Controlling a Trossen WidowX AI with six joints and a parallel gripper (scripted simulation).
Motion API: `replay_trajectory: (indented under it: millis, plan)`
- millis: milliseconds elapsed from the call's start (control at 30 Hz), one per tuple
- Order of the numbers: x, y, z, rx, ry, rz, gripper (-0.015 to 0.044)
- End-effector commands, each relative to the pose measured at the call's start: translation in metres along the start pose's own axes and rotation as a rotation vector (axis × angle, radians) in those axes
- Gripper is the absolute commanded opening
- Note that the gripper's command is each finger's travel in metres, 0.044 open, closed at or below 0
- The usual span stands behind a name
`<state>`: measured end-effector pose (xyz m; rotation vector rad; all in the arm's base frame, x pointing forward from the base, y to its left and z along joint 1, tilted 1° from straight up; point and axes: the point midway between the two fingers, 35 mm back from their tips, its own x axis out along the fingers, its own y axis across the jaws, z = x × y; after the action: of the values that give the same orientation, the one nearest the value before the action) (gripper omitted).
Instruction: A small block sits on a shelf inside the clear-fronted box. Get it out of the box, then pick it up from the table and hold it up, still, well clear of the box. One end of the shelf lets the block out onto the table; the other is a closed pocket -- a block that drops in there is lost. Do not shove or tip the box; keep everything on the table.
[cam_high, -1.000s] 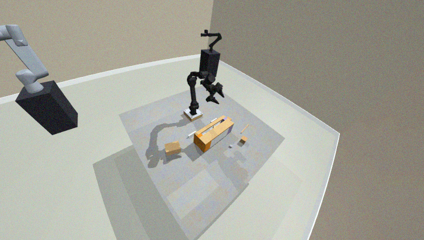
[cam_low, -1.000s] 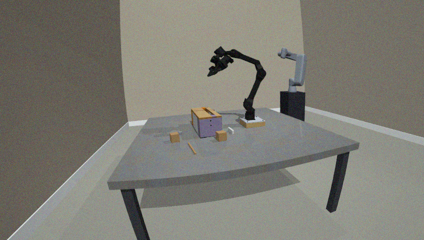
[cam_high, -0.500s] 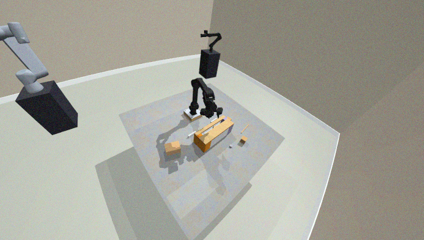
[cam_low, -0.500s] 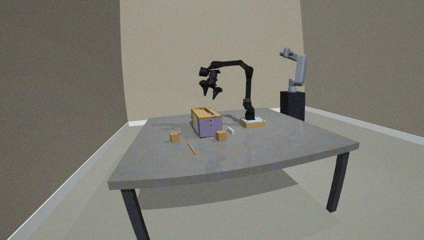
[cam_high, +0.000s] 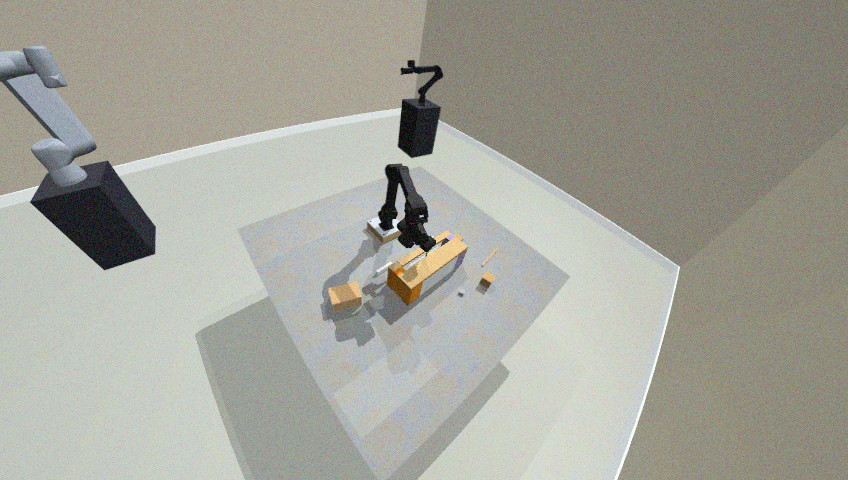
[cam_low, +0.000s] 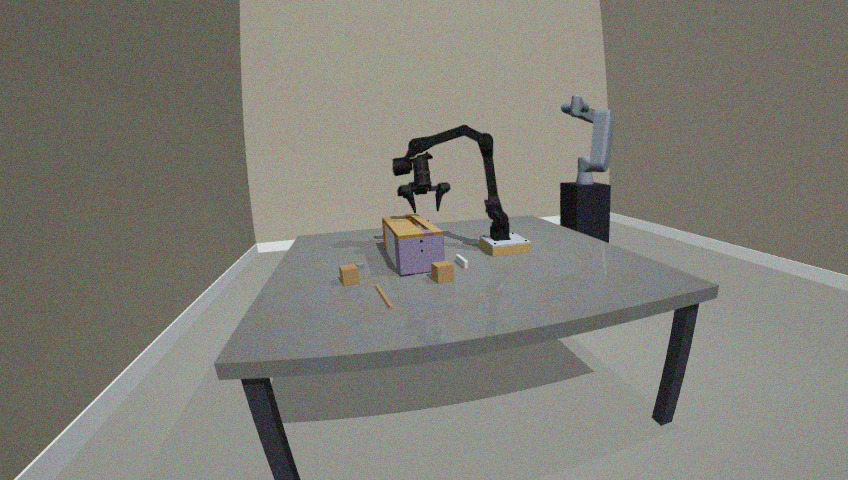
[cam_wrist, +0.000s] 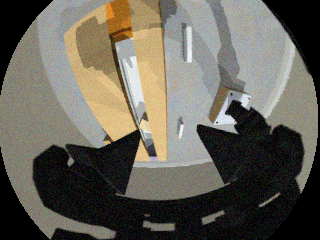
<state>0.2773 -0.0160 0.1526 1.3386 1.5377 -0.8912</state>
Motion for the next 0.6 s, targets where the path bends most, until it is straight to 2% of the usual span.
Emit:
replay_trajectory:
  millis: [0,567]
  plan:
    - [0.002,-0.001,0.001,0.014,-0.001,-0.008,0.04]
    - [0.029,0.0,0.008,0.014,-0.001,-0.008,0.04]
